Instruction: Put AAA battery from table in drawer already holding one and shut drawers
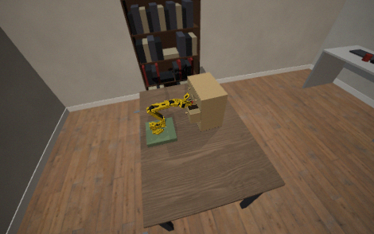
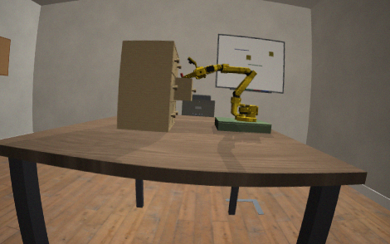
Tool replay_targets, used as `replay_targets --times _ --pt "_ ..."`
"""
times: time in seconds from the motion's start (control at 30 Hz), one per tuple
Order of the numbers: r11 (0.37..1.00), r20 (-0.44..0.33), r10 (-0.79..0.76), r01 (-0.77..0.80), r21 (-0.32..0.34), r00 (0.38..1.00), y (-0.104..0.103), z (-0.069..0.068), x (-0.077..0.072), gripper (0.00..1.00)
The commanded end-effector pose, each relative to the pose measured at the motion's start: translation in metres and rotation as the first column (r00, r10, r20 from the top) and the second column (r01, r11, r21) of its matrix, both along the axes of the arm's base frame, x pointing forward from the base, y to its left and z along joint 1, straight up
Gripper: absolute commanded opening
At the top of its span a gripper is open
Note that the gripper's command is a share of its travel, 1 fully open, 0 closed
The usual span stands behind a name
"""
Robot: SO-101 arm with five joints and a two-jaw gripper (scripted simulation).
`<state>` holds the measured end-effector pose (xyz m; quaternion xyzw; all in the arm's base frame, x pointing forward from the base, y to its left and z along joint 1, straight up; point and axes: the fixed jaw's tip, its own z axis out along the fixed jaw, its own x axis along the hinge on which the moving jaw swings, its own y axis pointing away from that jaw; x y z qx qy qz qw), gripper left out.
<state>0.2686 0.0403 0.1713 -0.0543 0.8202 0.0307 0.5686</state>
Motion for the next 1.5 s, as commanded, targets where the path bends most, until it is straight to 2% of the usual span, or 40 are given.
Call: replay_targets --times 0.0,0.03,0.57,1.47 --pt "1.000 0.010 0.000 0.000 0.009 1.000 0.0004 0.0007 -0.0013 0.00" --pt "1.000 0.010 -0.001 0.001 0.009 1.000 0.0002 -0.0023 -0.0017 0.00" --pt "1.000 0.010 -0.001 0.001 0.009 1.000 0.0002 -0.0023 -0.0017 0.00" --pt "1.000 0.010 -0.001 0.001 0.009 1.000 0.0002 -0.0023 -0.0017 0.12"
